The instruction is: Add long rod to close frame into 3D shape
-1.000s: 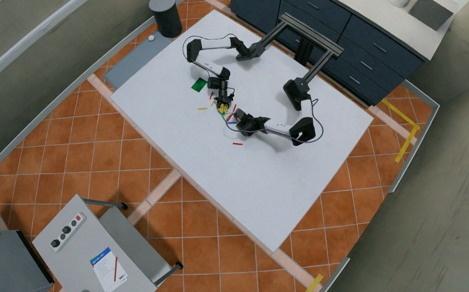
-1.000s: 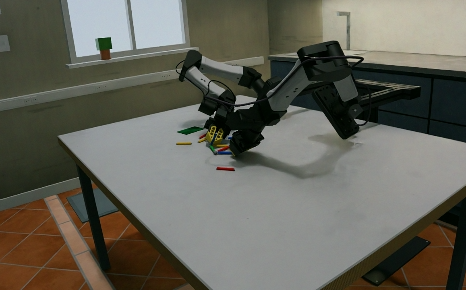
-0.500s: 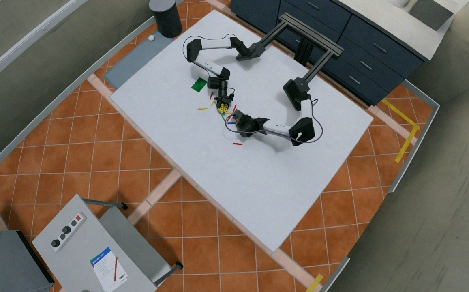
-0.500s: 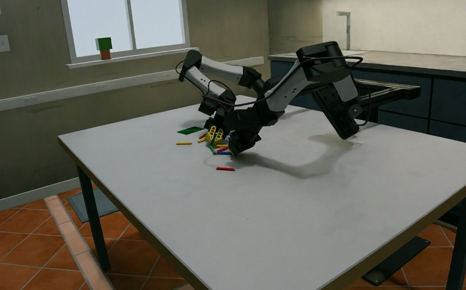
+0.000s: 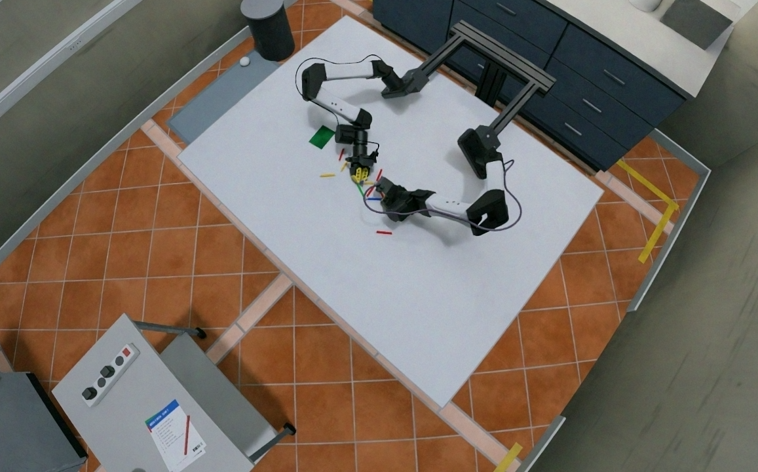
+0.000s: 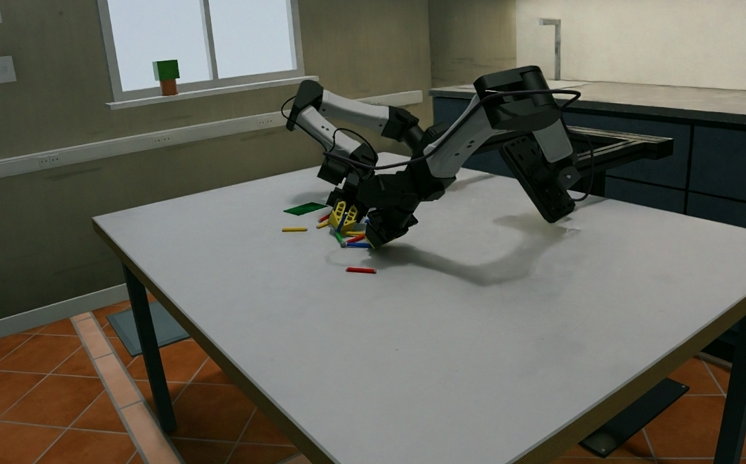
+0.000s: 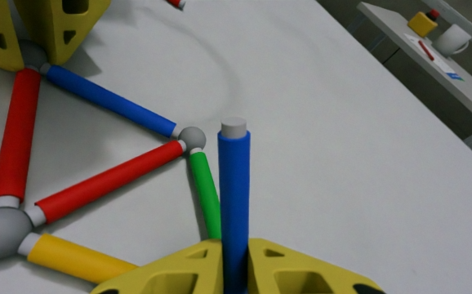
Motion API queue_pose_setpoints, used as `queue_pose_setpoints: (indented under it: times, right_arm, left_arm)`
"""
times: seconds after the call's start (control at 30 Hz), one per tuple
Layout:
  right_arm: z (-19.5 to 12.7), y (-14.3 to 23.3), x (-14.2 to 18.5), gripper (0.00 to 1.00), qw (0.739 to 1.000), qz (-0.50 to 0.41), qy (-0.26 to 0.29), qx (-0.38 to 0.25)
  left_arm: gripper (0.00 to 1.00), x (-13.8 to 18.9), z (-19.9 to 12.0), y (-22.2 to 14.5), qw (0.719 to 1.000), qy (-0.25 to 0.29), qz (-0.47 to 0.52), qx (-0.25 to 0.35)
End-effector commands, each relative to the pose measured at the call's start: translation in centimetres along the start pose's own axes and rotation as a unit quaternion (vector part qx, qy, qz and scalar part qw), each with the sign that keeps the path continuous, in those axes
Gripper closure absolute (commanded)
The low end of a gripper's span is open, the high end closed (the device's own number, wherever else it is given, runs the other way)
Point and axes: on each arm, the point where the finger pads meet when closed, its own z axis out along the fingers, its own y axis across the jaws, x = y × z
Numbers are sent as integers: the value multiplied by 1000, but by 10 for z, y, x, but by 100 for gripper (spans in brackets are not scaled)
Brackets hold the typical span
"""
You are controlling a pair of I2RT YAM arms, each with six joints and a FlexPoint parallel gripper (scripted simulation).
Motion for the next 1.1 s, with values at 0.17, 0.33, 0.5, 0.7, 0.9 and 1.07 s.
queue_pose_setpoints:
  times: [0.17,0.33,0.5,0.7,0.9,1.07]
  right_arm:
    - [2,-6,-5,100,1000,-3,-10,7]
    - [2,-6,-5,100,1000,-3,-10,7]
    - [1,-5,-5,100,1000,-3,-10,6]
    - [1,-5,-5,100,1000,-3,-10,6]
    - [1,-5,-5,100,1000,-3,-10,6]
    - [1,-5,-5,100,1000,-3,-9,6]
  left_arm:
    - [100,-33,-18,16,999,-37,5,-28]
    - [100,-38,-23,14,999,-32,6,-24]
    - [100,-39,-25,13,999,-27,6,-23]
    - [100,-43,-27,17,998,-49,8,-30]
    - [100,-59,-27,15,998,-58,10,-28]
    - [100,-64,-27,13,998,-50,9,-24]
